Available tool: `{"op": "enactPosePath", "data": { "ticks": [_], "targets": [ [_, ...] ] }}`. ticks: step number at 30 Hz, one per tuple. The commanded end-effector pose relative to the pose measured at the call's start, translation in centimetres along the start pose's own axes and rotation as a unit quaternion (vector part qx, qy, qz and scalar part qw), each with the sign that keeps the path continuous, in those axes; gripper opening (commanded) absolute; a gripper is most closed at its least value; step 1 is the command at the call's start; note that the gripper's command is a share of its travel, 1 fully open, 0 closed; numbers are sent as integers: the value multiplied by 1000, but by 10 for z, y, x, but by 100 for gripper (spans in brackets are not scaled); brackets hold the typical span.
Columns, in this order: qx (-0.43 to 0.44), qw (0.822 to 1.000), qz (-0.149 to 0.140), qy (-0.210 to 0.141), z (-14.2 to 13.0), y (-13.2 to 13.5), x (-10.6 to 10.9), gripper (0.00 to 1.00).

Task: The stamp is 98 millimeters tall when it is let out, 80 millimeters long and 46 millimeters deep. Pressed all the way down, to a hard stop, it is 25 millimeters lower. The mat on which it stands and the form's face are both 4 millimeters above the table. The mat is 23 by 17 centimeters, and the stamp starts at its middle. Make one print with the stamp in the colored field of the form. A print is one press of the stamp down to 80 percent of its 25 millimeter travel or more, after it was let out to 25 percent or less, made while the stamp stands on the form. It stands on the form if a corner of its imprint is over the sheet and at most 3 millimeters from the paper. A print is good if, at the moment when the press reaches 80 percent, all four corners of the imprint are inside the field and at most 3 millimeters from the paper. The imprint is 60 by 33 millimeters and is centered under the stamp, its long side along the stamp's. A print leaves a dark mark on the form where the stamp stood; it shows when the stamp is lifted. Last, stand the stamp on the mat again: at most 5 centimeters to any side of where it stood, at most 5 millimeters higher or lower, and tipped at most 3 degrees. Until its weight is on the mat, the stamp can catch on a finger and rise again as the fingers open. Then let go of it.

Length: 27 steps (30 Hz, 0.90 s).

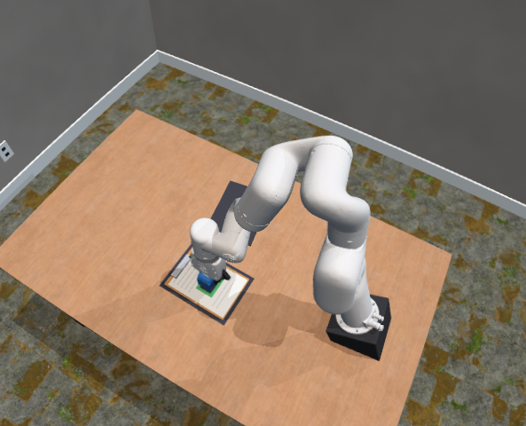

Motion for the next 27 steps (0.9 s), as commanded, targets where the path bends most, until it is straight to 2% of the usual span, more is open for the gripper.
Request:
{"op": "enactPosePath", "data": {
  "ticks": [1, 18, 20, 24, 27],
  "targets": [
    [0, 1000, 1, 0, 0, -1, 9, 29],
    [0, 1000, 1, 0, 0, -1, 10, 29],
    [0, 1000, 1, 0, 0, -1, 16, 29],
    [0, 1000, 1, 0, 0, -1, 42, 29],
    [0, 1000, 1, 0, 0, -1, 48, 29]
  ]
}}
Point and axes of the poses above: the point where the finger pads meet when closed, its own x axis back along the fingers, its own y axis across the jaws, z = x × y, the point moved 4 cm from there along x, back along the fingers, and after that the axes turned 11 degrees about x, right-handed, at the moved point
